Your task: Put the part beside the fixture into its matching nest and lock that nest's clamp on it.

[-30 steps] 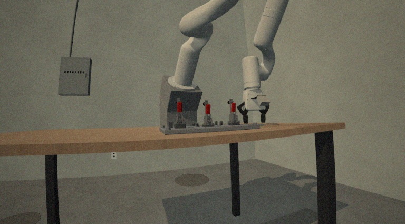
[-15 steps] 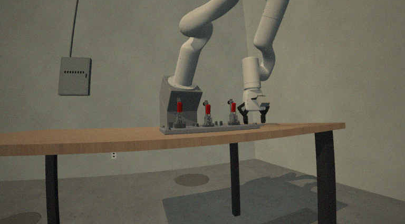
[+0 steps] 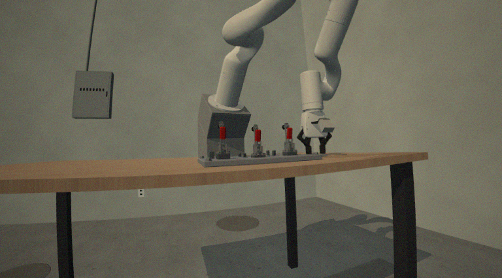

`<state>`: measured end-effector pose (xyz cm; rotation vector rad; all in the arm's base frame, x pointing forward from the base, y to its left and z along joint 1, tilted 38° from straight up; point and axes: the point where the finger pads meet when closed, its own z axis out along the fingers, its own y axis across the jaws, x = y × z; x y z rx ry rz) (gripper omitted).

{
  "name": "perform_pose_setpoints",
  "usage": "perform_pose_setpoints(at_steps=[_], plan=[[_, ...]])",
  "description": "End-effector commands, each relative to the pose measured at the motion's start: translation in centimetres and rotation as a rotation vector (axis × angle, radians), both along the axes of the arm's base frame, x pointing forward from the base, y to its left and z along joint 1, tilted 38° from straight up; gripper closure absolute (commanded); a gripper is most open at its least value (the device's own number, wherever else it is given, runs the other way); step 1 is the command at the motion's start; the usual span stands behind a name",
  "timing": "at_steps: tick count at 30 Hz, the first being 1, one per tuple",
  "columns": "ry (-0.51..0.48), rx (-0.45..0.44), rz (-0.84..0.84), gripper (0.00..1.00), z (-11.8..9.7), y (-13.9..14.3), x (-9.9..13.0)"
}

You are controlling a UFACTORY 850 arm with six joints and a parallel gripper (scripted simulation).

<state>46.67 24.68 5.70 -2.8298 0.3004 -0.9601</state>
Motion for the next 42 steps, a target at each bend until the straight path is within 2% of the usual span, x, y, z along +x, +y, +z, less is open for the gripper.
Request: perform_pose_setpoints(at_steps=[1,33,42], plan=[[0.000,0.000,0.000,1.00,0.0,0.0,0.0],[0.000,0.000,0.000,1.00,0.1,0.0,-0.1],[0.000,0.000,0.000,1.00,1.2,-0.1,-0.9]])
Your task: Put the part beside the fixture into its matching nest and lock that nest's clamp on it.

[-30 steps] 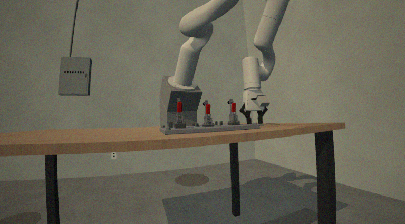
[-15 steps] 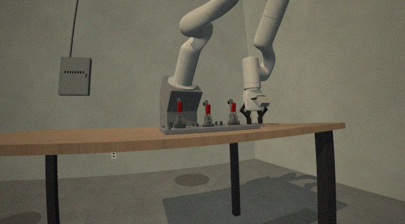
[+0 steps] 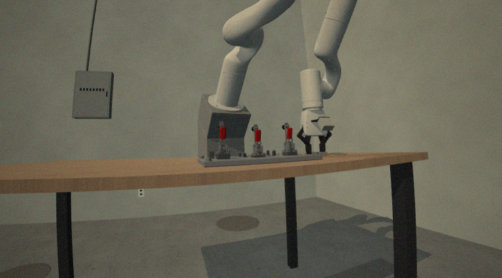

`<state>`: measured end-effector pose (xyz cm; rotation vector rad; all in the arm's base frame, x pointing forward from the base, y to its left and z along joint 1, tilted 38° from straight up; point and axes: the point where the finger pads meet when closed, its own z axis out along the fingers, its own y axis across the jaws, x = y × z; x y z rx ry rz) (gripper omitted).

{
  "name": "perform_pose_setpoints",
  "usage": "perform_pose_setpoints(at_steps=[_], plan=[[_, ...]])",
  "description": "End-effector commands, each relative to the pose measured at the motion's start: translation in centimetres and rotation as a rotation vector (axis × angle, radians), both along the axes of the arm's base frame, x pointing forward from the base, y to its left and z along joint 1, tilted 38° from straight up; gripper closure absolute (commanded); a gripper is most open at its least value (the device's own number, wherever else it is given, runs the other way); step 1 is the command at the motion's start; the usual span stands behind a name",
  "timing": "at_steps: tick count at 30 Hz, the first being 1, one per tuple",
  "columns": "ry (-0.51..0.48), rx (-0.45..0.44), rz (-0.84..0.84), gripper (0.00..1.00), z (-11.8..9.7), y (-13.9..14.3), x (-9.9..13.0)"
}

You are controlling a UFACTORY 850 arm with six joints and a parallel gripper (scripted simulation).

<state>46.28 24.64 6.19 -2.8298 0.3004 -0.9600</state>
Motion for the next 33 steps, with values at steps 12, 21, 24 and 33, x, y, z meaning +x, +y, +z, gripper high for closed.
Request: perform_pose_setpoints(at_steps=[12,21,24,33], plan=[[-0.001,0.000,0.000,1.00,3.5,-0.3,-2.7],[-0.001,0.000,0.000,1.00,6.4,-0.5,-4.9],[-0.001,0.000,0.000,1.00,6.9,-0.6,-5.4],[-0.001,0.000,0.000,1.00,8.5,-0.7,-6.6]])
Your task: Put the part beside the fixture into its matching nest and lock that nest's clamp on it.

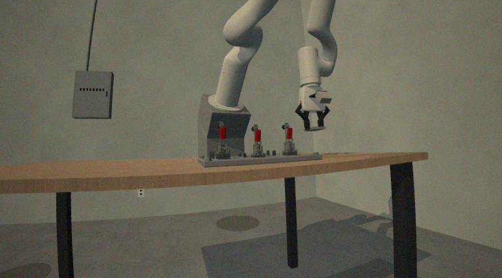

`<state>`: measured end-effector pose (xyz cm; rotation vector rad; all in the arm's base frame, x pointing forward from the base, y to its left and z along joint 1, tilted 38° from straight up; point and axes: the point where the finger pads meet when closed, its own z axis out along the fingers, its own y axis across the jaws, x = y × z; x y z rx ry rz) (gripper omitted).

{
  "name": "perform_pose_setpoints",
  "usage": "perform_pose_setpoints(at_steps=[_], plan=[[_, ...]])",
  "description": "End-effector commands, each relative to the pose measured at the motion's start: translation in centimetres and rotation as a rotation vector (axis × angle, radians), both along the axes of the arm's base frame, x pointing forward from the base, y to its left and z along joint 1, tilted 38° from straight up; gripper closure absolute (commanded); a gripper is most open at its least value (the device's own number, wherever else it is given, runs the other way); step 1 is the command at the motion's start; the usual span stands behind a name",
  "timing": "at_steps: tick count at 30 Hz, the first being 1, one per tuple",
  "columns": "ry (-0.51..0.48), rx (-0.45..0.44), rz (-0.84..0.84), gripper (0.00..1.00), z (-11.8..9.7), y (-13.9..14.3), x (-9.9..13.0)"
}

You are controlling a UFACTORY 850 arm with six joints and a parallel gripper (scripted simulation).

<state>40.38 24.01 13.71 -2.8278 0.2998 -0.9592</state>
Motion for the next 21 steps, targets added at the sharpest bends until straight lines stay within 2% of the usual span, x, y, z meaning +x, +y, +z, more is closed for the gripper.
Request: perform_pose_setpoints(at_steps=[1,21], plan=[[0.000,-0.002,-0.001,1.00,1.07,-0.07,-0.76],[0.000,-0.002,-0.001,1.00,1.46,-0.11,-1.07]])
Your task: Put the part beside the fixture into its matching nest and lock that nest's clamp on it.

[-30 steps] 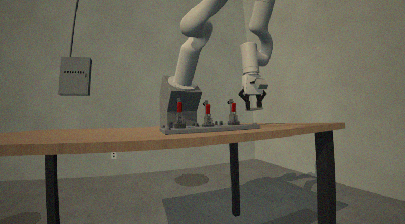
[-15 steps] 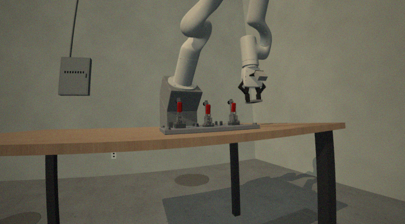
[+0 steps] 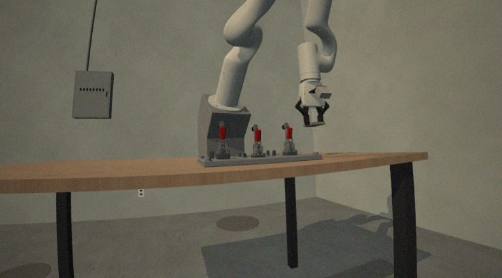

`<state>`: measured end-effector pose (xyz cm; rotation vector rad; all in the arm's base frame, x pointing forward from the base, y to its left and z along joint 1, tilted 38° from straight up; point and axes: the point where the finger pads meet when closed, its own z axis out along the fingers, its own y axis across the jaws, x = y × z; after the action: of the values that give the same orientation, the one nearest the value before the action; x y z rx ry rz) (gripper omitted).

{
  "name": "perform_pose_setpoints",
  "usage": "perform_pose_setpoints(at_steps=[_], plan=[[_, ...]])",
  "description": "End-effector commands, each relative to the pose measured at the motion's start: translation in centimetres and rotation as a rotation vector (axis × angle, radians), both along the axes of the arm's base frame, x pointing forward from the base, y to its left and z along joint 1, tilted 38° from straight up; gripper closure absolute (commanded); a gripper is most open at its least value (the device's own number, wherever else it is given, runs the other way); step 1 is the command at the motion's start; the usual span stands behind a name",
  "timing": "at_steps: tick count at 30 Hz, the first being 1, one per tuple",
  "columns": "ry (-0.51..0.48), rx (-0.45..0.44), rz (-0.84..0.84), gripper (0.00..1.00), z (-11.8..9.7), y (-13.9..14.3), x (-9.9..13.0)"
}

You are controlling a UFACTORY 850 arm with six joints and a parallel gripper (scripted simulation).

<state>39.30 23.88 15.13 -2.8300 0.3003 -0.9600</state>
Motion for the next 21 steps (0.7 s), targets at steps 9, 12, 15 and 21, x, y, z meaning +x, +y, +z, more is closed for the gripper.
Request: perform_pose_setpoints(at_steps=[9,12,15,21], plan=[[-0.002,-0.015,0.020,1.00,0.04,0.03,0.00],[-0.007,-0.059,0.076,1.00,0.04,0.03,0.00],[-0.009,-0.074,0.096,1.00,0.04,0.03,0.00],[-0.009,-0.074,0.096,1.00,0.03,0.03,0.01]])
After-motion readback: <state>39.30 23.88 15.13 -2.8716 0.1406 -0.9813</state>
